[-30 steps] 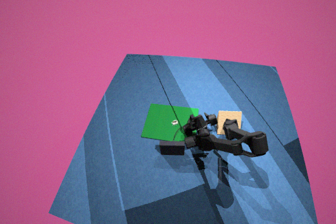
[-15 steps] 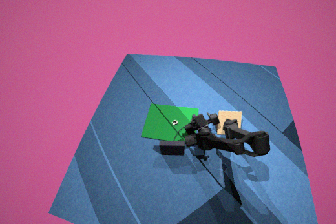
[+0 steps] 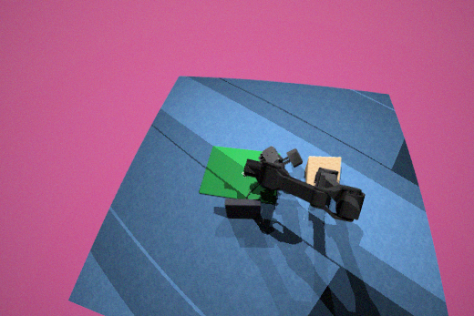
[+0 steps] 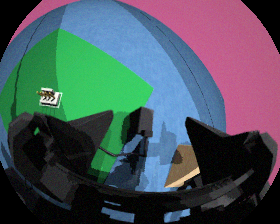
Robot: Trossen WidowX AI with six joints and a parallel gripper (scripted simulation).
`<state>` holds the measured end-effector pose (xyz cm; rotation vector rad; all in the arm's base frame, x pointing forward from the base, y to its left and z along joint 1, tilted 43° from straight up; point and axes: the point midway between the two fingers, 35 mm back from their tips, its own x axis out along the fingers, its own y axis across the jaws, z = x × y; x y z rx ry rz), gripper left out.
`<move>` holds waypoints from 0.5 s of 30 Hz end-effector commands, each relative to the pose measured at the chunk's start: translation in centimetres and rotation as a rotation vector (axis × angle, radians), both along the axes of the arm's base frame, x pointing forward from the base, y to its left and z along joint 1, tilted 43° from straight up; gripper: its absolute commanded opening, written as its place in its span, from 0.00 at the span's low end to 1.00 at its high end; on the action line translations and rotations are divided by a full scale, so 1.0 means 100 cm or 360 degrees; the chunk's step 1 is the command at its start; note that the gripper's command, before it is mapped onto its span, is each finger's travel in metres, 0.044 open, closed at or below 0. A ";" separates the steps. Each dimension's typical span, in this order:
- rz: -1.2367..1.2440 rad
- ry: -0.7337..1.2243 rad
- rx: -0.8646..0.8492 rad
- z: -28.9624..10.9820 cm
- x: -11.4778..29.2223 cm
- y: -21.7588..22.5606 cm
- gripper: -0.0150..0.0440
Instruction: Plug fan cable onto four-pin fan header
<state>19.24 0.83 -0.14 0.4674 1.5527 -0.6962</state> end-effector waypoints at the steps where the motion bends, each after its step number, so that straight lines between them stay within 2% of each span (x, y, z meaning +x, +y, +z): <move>1: -0.0030 0.0252 0.0284 0.004 0.018 -0.014 1.00; 15: -0.0038 0.0329 0.0735 0.025 0.028 -0.031 1.00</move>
